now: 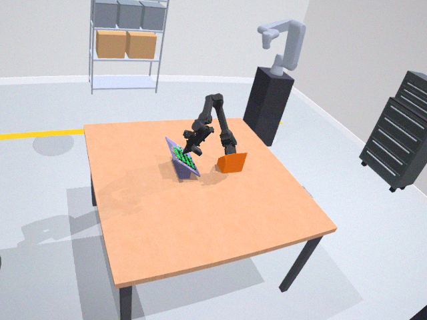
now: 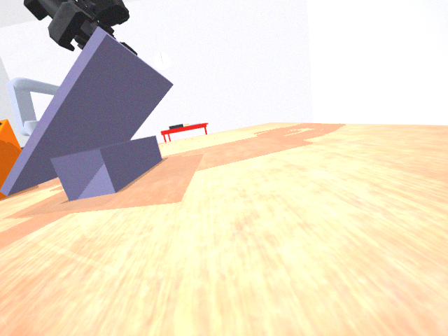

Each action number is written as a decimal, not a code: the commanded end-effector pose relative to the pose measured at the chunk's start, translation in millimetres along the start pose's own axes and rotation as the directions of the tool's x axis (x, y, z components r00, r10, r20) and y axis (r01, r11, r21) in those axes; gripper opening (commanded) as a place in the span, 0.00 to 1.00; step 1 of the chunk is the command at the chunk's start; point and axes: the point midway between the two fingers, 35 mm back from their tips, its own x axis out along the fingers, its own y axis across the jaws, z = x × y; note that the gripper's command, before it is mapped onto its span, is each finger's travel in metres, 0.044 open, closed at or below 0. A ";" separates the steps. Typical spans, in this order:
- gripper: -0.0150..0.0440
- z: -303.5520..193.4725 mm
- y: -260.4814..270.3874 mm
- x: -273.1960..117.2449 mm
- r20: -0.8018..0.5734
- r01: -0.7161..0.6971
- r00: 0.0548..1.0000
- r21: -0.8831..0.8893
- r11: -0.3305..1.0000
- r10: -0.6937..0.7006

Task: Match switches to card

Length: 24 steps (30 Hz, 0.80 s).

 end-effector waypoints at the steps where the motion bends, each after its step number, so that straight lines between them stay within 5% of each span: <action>1: 0.25 -2.2 2.7 2.6 -0.004 -0.004 1.000 -0.015 1.000 0.004; 24: 0.25 -1.6 2.5 26.7 -0.003 -0.003 1.000 -0.015 1.000 0.003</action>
